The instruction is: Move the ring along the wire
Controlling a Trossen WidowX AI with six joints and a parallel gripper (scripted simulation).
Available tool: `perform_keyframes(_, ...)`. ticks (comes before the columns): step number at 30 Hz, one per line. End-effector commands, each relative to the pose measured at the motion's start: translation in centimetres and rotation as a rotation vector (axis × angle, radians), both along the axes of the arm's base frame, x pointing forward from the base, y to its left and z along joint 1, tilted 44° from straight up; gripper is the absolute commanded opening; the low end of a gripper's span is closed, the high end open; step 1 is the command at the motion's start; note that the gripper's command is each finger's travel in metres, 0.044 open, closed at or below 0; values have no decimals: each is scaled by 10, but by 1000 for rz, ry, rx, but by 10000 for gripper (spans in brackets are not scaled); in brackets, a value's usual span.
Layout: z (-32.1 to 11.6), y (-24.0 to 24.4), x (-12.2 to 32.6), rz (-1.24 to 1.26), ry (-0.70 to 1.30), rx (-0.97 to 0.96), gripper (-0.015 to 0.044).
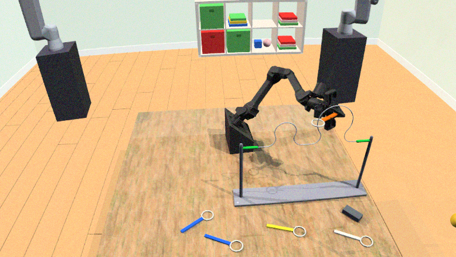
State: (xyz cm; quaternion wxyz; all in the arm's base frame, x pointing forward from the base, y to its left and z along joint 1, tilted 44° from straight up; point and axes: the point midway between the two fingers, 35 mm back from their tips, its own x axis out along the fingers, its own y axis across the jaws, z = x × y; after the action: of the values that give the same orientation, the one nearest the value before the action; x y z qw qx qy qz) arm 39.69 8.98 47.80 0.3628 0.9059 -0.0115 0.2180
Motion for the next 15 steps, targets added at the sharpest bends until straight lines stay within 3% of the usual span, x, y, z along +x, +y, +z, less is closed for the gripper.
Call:
perform_keyframes(1, 0, -2, 1, -8, -4, 55, -150)
perform_keyframes(15, 3, -7, 0, -13, -26, 228, -150)
